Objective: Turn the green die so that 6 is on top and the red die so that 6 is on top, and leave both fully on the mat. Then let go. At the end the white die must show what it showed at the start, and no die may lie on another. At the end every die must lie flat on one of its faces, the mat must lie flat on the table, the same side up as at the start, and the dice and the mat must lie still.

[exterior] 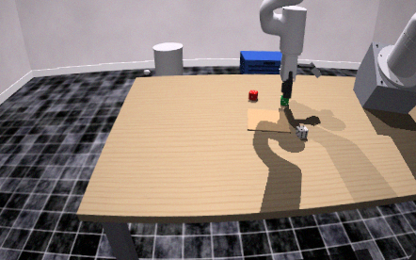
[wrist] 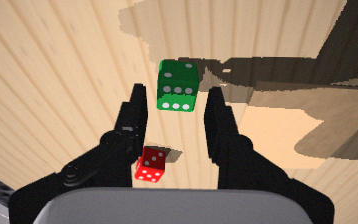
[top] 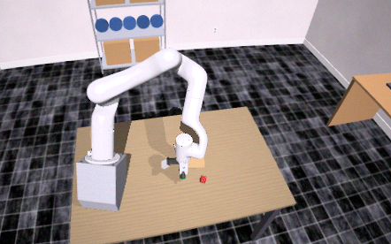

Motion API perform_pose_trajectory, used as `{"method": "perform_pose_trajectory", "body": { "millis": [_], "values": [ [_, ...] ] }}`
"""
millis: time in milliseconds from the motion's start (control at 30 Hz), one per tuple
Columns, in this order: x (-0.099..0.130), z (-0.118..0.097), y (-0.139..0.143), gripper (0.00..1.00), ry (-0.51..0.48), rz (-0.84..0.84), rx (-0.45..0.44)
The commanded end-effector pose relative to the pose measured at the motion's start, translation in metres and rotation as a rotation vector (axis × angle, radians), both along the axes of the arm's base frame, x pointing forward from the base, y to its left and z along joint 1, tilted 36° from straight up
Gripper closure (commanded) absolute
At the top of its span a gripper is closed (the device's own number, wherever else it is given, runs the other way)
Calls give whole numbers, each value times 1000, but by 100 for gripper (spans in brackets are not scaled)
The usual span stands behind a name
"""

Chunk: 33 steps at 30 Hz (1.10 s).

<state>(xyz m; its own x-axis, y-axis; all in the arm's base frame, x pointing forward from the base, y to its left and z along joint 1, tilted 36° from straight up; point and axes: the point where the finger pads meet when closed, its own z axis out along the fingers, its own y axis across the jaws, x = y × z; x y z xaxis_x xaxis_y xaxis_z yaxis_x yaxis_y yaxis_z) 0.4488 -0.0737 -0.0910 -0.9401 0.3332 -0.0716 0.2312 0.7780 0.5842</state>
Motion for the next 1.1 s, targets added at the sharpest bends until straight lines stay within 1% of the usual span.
{"method": "perform_pose_trajectory", "body": {
  "millis": [0,333,600,1067],
  "values": [
    [1,-2,1,53,-1,-1,-1],
    [6,-18,11,53,-1,-1,-1],
    [8,-25,16,53,-1,-1,-1],
    [9,-27,17,53,-1,-1,-1]
  ]
}}
